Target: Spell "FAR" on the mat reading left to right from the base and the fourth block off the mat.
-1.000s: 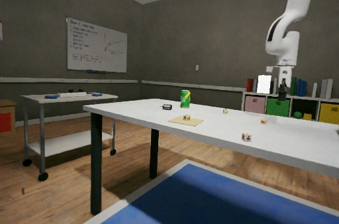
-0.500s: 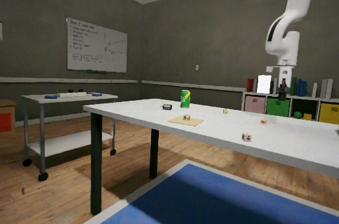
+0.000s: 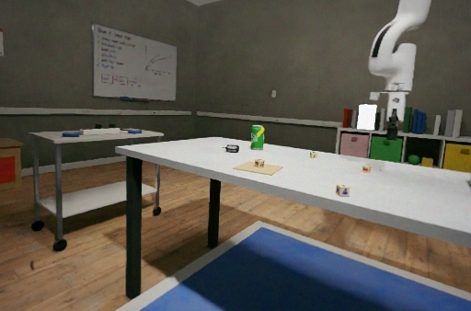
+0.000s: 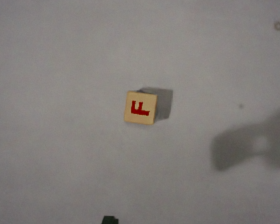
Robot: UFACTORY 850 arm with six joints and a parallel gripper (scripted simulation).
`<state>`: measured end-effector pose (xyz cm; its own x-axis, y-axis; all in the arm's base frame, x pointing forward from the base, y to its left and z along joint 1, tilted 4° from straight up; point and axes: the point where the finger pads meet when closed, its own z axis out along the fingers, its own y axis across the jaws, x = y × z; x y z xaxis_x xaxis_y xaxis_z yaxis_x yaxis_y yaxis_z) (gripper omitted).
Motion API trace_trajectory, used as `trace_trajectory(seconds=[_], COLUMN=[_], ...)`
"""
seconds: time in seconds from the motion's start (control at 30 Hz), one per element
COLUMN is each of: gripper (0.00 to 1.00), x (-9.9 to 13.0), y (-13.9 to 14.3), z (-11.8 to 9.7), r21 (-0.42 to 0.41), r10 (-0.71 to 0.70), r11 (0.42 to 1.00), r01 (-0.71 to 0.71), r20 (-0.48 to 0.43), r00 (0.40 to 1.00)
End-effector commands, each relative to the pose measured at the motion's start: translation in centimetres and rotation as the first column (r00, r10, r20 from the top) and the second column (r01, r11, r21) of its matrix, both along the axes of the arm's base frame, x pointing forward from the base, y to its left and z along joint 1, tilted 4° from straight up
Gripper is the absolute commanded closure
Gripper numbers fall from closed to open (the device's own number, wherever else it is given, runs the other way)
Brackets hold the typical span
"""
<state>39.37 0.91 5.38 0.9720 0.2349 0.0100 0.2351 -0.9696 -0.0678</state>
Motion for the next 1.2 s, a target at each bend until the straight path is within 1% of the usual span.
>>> trace_trajectory(seconds=[0.0, 0.37, 0.43, 0.47, 0.5, 0.57, 0.63, 0.7, 0.73, 0.77, 0.83, 0.87, 0.9, 0.93, 0.97, 1.0, 1.03, 1.07, 1.1, 1.13, 1.17], gripper=[0.00, 0.00, 0.00, 0.00, 0.00, 0.00, 0.00, 0.00, 0.00, 0.00, 0.00, 0.00, 0.00, 0.00, 0.00, 0.00, 0.00, 0.00, 0.00, 0.00, 0.00], x=[0.1, 0.1, 0.4, 1.2, 2.4, 6.3, 7.7, 7.7, 10.3, 11.2, 11.4, 13.5, 14.1, 14.1, 16.0, 16.6, 16.6, 18.4, 19.0, 19.0, 20.8], y=[0.0, 0.0, 0.0, -0.1, -0.2, -0.7, -0.9, -0.9, -1.5, -1.7, -1.7, -2.3, -2.5, -2.5, -3.1, -3.4, -3.4, -4.1, -4.3, -4.3, -5.1], z=[0.0, 0.0, 0.0, 0.0, 0.0, -0.1, -0.1, -0.1, -0.2, -0.2, -0.2, -0.3, -0.3, -0.3, -0.4, -0.4, -0.4, -0.5, -0.5, -0.5, -0.6], r21=[0.000, 0.000, 0.001, 0.004, 0.009, 0.021, 0.025, 0.025, 0.029, 0.031, 0.031, 0.032, 0.032, 0.032, 0.032, 0.031, 0.031, 0.029, 0.028, 0.028, 0.023], r10=[0.000, 0.000, 0.000, 0.000, 0.000, 0.002, 0.002, 0.002, 0.003, 0.003, 0.004, 0.004, 0.004, 0.004, 0.005, 0.005, 0.005, 0.005, 0.005, 0.005, 0.004], r11=[1.000, 1.000, 1.000, 1.000, 1.000, 1.000, 1.000, 1.000, 1.000, 1.000, 1.000, 0.999, 0.999, 0.999, 0.999, 1.000, 1.000, 1.000, 1.000, 1.000, 1.000], r01=[0.000, 0.000, 0.000, 0.000, 0.000, -0.002, -0.002, -0.002, -0.003, -0.004, -0.004, -0.004, -0.005, -0.005, -0.005, -0.005, -0.005, -0.005, -0.005, -0.005, -0.004], r20=[0.002, 0.002, 0.002, 0.003, 0.004, 0.007, 0.008, 0.008, 0.009, 0.009, 0.009, 0.009, 0.009, 0.009, 0.009, 0.009, 0.009, 0.008, 0.008, 0.008, 0.007], r00=[1.000, 1.000, 1.000, 1.000, 1.000, 1.000, 1.000, 1.000, 1.000, 1.000, 1.000, 1.000, 1.000, 1.000, 1.000, 1.000, 1.000, 1.000, 1.000, 1.000, 1.000])
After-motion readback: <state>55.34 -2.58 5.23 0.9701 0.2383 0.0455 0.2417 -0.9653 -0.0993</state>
